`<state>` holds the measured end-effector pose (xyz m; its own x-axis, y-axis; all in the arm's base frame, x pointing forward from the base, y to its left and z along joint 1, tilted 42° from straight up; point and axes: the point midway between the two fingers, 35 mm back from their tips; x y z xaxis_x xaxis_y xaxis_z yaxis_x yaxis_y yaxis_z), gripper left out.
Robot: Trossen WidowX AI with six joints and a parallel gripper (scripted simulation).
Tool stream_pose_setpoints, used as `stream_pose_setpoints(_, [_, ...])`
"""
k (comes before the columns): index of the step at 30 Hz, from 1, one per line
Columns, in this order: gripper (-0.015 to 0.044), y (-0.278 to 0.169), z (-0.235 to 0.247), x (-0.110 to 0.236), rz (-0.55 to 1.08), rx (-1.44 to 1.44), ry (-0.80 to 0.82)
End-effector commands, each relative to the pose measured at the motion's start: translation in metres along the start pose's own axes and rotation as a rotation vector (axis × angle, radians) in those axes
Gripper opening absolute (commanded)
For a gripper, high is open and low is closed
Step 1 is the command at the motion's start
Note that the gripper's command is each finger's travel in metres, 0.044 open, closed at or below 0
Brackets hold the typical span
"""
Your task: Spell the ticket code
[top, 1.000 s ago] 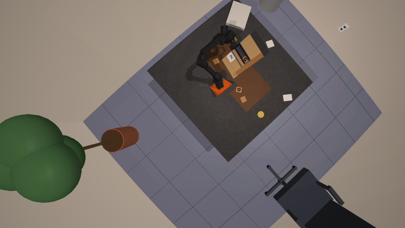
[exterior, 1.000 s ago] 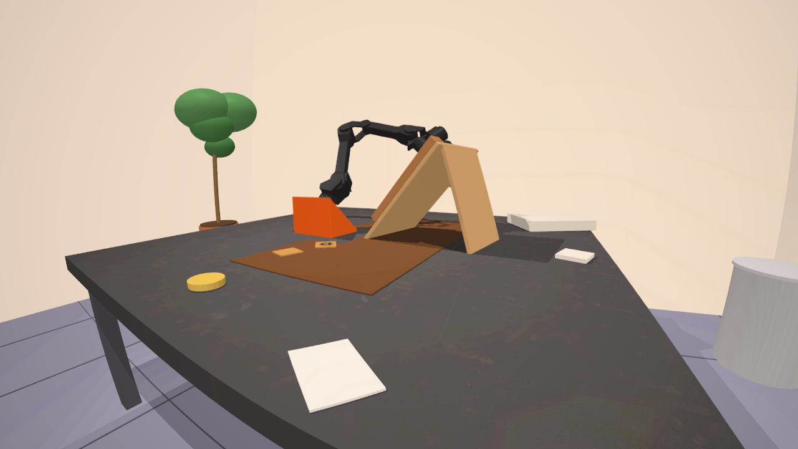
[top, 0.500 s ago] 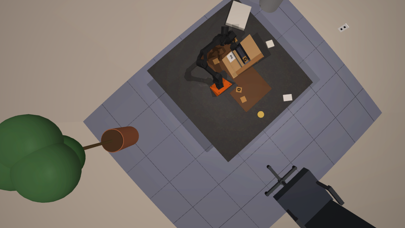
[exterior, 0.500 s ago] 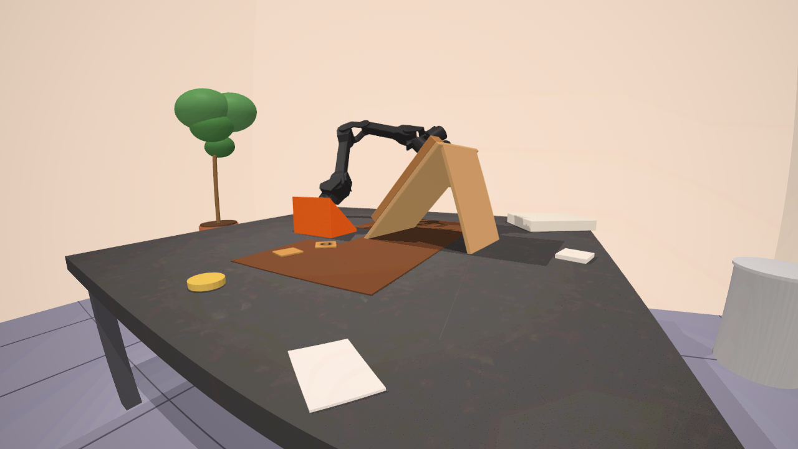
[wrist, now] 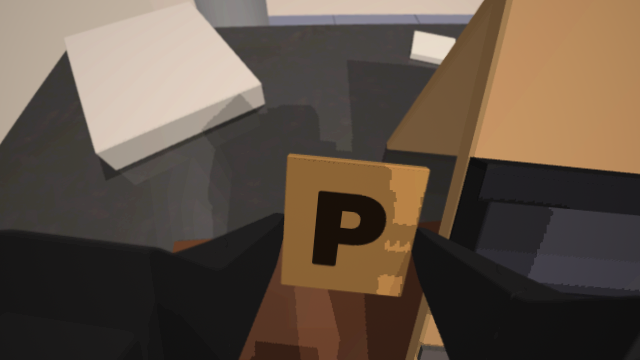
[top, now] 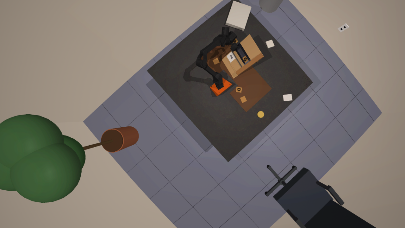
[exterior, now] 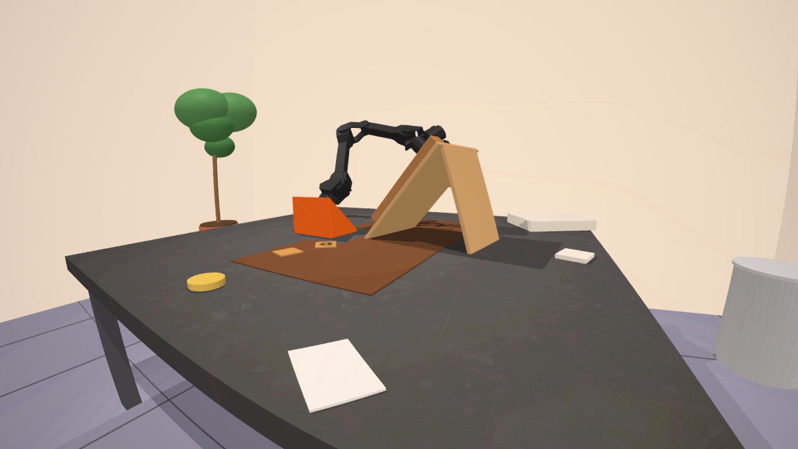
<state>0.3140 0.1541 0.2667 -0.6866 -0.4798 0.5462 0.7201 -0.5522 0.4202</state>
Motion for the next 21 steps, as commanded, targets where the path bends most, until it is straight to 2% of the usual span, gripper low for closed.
stream_pose_setpoints(1, [0.0000,-0.0002,-0.0024,-0.0001,0.002,0.004,0.002])
stream_pose_setpoints(21, [0.0000,0.0010,-0.0123,-0.0005,0.002,0.005,0.001])
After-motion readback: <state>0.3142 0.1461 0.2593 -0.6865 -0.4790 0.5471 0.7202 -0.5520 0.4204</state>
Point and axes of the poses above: the point midway between the two fingers, 35 mm back from their tips, its own x axis back along the fingers, its own z axis across the jaws, y = z × x, and after that the axes turned 7 degrees about -x, right-handed
